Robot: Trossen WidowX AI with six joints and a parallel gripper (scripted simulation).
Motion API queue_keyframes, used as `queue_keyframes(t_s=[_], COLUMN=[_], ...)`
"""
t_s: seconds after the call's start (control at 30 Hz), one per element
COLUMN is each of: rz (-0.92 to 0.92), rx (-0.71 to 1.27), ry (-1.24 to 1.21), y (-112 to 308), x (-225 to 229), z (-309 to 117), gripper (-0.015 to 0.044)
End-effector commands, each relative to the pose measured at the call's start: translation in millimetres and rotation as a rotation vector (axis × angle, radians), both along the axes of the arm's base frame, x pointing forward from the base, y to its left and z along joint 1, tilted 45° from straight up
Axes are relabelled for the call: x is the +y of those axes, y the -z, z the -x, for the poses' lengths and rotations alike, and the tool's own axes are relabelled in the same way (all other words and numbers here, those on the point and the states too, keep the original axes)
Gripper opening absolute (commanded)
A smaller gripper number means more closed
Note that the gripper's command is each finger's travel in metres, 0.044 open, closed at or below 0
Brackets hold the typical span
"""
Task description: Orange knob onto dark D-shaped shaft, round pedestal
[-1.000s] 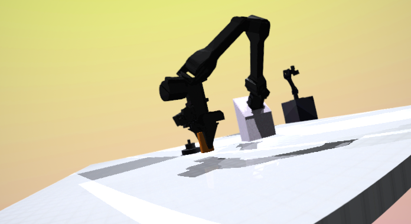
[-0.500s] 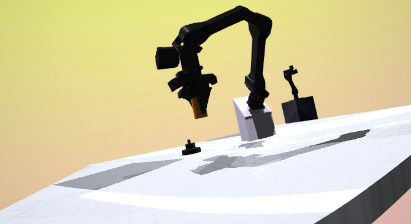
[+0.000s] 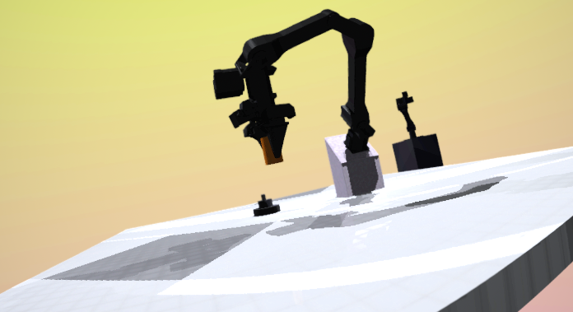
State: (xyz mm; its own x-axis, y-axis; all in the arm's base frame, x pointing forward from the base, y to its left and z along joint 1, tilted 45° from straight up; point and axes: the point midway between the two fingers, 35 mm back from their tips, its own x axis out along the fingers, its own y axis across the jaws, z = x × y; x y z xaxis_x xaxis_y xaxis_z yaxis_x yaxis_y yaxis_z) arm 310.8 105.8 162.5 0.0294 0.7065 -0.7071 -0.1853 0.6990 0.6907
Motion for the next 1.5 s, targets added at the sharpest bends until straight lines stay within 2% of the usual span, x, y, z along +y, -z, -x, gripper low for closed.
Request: queue_keyframes(t_s=[0.0, 1.47], rz=[0.003, 0.021], rx=[-0.002, 0.008], ry=[0.014, 0.019], y=[9.8, 109.1], x=[-9.3, -78.7], z=[-5.5, -23.1], gripper=[0.0, 0.0])
